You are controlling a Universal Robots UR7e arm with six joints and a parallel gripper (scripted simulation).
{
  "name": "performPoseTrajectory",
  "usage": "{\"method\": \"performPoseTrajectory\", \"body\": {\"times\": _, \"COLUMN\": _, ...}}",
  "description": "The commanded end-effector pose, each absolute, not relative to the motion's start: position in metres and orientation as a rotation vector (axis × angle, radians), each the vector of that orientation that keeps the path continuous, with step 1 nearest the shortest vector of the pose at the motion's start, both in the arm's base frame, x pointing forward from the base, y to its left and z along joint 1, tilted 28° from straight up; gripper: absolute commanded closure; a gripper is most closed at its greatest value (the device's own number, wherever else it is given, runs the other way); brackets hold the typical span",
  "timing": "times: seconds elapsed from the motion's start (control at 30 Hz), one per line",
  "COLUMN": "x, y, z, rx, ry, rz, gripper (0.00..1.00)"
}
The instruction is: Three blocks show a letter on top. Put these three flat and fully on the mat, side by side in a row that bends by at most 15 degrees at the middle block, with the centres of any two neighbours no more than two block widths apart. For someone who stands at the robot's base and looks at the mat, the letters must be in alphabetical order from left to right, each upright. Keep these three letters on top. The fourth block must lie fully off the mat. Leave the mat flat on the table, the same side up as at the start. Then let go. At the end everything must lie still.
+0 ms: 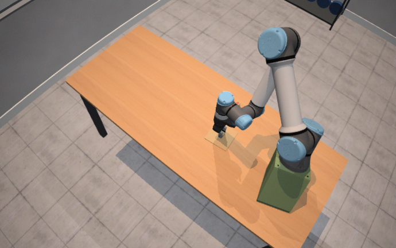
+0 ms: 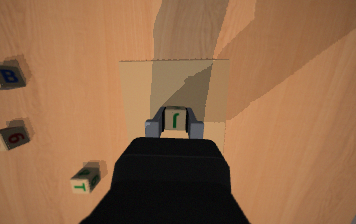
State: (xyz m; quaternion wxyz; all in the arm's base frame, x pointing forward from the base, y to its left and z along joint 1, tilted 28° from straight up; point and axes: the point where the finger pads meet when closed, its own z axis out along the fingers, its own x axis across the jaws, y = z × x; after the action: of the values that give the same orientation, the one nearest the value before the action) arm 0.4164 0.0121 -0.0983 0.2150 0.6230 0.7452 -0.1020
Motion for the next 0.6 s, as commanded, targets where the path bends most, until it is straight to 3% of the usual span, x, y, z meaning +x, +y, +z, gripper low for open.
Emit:
{"method": "performPoseTrajectory", "body": {"times": 0.0, "x": 0.4182, "y": 0.0117, "z": -0.0979, "rx": 1.728, "ry": 2.064, "rz": -0.280, "gripper": 0.51}}
{"method": "performPoseTrajectory", "body": {"times": 0.43, "x": 0.4182, "y": 0.0117, "z": -0.0979, "rx": 1.728, "ry": 2.064, "rz": -0.280, "gripper": 0.51}}
{"method": "performPoseTrajectory", "body": {"times": 0.57, "x": 0.4182, "y": 0.0117, "z": -0.0979, "rx": 1.728, "ry": 2.064, "rz": -0.280, "gripper": 0.39}}
